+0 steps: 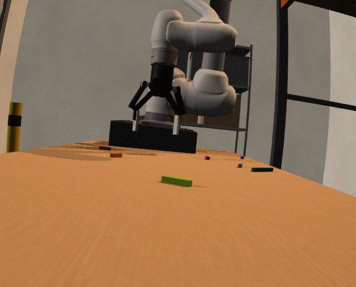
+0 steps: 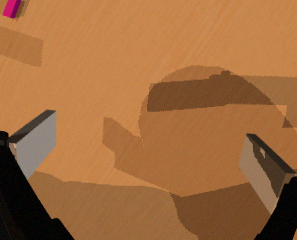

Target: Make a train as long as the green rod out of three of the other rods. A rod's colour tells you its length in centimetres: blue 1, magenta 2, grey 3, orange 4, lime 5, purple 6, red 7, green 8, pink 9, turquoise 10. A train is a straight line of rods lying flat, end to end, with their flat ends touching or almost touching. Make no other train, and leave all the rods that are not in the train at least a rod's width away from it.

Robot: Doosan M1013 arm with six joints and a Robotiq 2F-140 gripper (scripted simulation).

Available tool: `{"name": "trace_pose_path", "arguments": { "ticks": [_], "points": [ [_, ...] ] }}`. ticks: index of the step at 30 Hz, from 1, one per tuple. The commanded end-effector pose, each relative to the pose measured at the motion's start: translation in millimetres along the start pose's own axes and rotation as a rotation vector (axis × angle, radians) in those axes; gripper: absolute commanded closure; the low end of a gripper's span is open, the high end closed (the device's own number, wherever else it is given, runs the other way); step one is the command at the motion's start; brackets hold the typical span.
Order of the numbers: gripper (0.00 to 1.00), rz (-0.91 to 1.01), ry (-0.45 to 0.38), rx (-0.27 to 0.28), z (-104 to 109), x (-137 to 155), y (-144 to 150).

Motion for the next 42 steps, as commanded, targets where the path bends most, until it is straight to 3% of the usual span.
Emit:
{"name": "trace_pose_path", "arguments": {
  "ticks": [1, 7, 11, 42],
  "points": [
    [0.0, -0.135, -0.001, -0.006, -2.2, 22.9, 27.3],
    [0.0, -0.374, 0.002, -0.008, -1.7, 67.8, 73.4],
    [0.0, -0.459, 0.003, -0.008, -1.5, 85.6, 88.1],
    [0.0, -0.471, 0.004, -0.008, -1.4, 88.0, 90.0]
  ]
}}
Point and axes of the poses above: the point where the finger pads meet when closed, its own z axis back along the fingers, its own y axis across the jaws, x = y × z, the point moved 1 cm from there along z, back along the fingers, and after that the axes turned 7 degrees about z, right-handed, at the moved point
